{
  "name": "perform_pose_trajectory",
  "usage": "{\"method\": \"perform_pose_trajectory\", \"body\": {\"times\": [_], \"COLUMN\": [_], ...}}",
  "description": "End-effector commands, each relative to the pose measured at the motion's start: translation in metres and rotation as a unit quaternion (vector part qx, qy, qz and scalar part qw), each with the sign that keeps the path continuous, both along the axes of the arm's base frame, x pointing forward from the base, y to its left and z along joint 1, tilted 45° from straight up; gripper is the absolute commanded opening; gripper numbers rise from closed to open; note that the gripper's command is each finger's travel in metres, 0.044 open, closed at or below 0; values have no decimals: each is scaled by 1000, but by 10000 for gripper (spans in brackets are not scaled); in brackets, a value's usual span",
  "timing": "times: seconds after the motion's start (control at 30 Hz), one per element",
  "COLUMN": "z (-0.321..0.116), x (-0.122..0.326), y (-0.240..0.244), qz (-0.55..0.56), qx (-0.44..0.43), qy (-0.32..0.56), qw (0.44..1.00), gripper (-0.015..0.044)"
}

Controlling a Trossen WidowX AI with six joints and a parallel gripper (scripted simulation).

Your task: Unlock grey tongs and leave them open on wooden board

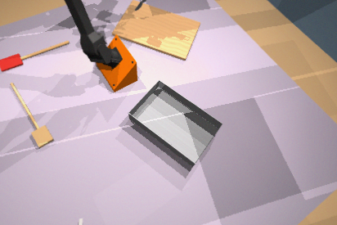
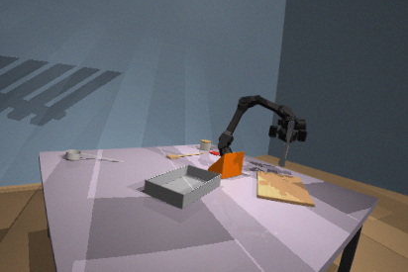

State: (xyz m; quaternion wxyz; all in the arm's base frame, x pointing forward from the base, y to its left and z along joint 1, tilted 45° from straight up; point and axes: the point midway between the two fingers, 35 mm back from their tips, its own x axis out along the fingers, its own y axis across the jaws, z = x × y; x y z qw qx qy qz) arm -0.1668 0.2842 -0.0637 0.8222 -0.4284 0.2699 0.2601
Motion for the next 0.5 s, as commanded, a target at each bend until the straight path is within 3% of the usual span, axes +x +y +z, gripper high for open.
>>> {"method": "perform_pose_trajectory", "body": {"times": [0.0,0.47], "z": [-9,-40], "x": [9,29], "y": [-1,-17], "qz": [-33,-182], "qx": [-45,-232], "qy": [14,126], "qw": [998,947], "gripper": [-150,-150]}}
